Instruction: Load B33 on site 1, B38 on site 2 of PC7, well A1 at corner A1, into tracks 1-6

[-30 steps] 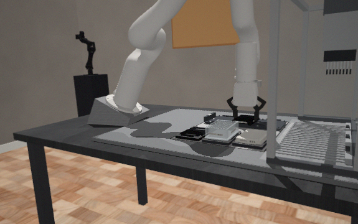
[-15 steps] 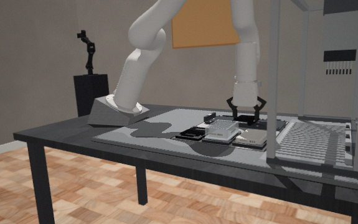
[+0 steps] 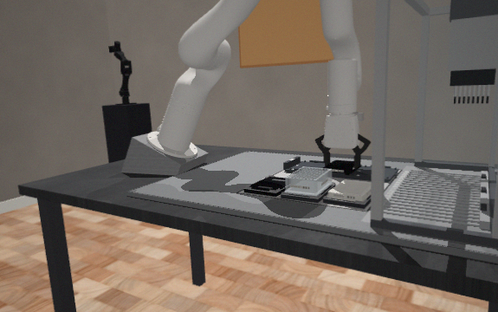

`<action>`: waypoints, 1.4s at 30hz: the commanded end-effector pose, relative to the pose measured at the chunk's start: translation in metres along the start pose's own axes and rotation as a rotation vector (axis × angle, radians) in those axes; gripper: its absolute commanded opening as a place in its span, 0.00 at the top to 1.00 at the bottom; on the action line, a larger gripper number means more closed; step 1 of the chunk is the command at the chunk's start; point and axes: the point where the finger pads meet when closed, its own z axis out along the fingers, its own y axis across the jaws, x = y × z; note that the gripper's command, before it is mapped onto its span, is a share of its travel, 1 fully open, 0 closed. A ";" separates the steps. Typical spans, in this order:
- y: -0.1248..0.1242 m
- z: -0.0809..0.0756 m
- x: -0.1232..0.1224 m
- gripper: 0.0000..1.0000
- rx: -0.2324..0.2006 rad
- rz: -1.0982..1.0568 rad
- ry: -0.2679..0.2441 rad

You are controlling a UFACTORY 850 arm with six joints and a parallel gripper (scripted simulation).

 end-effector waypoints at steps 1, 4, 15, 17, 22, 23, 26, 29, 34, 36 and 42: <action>0.001 0.000 0.000 0.00 -0.001 0.000 0.000; 0.001 0.000 0.000 0.00 -0.001 0.000 0.000; 0.001 -0.010 0.000 0.00 -0.001 0.000 0.000; 0.001 -0.014 0.000 0.00 -0.001 0.000 0.000; 0.001 -0.022 0.000 0.00 -0.001 0.000 0.000; 0.001 -0.024 0.000 0.00 -0.001 0.000 0.000; 0.001 -0.029 0.000 0.00 -0.001 0.000 0.000; 0.001 -0.032 0.000 0.00 -0.001 0.000 0.000; 0.001 -0.039 0.000 0.00 -0.001 0.000 0.000; 0.001 -0.042 0.000 0.00 -0.001 0.000 0.000; 0.001 -0.052 0.000 0.00 -0.001 0.000 0.000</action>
